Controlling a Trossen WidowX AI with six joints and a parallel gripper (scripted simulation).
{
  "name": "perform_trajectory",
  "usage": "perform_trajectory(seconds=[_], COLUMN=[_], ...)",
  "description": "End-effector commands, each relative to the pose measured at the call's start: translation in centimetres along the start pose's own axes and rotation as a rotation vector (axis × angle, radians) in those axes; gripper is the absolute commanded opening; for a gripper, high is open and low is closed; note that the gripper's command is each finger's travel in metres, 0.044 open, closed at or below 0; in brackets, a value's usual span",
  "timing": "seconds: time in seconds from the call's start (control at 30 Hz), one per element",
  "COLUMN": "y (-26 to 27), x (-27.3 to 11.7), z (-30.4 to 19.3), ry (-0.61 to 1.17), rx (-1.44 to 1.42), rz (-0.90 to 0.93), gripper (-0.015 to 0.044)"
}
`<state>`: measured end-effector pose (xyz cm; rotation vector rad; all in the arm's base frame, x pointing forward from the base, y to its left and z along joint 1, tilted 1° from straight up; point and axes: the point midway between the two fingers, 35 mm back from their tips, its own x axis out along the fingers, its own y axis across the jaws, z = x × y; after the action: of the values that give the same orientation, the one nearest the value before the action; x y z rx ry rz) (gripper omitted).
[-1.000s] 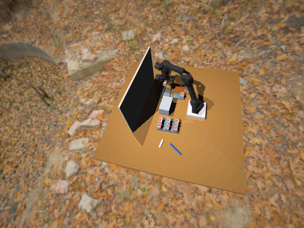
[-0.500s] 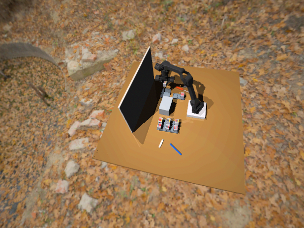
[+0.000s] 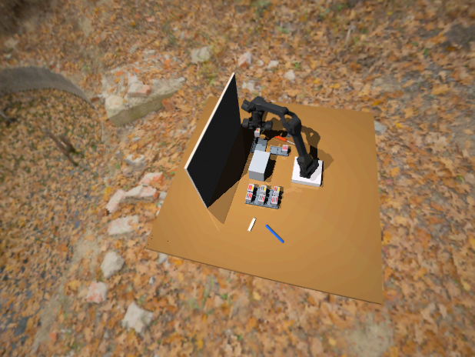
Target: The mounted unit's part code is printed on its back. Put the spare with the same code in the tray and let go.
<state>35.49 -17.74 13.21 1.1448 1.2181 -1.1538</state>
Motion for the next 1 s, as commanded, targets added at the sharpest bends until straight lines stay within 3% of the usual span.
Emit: perform_trajectory(seconds=[0.0, 0.97], y=[0.0, 0.1], x=[0.5, 2.7], z=[-0.1, 0.0], ry=[0.005, 0.005], rx=[0.002, 0.002], rz=[-0.003, -0.003], gripper=[0.0, 0.0])
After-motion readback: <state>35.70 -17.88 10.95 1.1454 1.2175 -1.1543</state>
